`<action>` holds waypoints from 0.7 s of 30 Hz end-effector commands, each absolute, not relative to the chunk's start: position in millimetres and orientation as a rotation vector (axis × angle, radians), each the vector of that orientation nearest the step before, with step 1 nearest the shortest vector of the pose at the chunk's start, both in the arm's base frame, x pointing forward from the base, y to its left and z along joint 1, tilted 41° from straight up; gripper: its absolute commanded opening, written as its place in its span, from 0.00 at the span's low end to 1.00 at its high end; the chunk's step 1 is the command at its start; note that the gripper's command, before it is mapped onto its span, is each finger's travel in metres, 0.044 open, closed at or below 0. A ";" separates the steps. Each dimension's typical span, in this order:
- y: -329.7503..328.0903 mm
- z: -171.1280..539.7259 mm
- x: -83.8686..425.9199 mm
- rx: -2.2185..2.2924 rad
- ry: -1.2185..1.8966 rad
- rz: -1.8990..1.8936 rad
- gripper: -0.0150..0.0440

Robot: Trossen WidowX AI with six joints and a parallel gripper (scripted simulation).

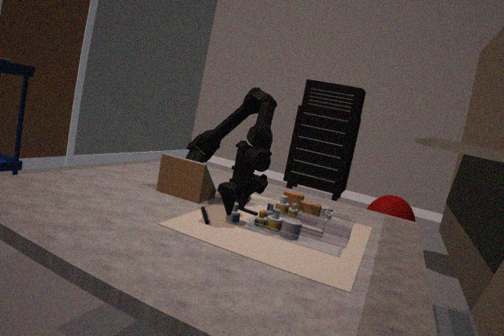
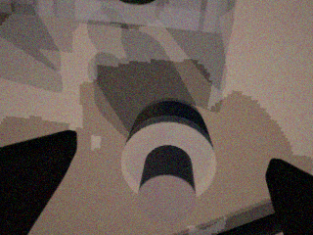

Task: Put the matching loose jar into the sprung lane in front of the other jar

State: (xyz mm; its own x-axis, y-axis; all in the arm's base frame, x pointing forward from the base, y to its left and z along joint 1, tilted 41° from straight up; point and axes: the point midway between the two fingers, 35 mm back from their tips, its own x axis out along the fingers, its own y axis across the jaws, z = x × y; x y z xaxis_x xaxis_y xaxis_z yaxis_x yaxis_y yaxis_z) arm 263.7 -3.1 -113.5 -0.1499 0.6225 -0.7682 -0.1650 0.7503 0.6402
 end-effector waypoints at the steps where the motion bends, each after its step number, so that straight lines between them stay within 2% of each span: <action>1: 2.2 -119.8 258.6 0.397 1.593 0.715 1.00; 4: 3.7 -121.5 258.1 0.397 1.593 0.715 1.00; 13: 3.7 -121.5 258.1 0.397 1.593 0.715 0.60; 19: 3.7 -121.5 258.1 0.397 1.593 0.715 0.53; 21: 2.8 -120.7 258.4 0.397 1.593 0.715 0.44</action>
State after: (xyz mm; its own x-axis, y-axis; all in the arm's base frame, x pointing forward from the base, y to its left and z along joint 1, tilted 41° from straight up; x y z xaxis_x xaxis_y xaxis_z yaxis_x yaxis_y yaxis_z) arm 258.8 3.0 -120.8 -0.1579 0.6267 -0.7631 -0.1570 0.7470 0.6460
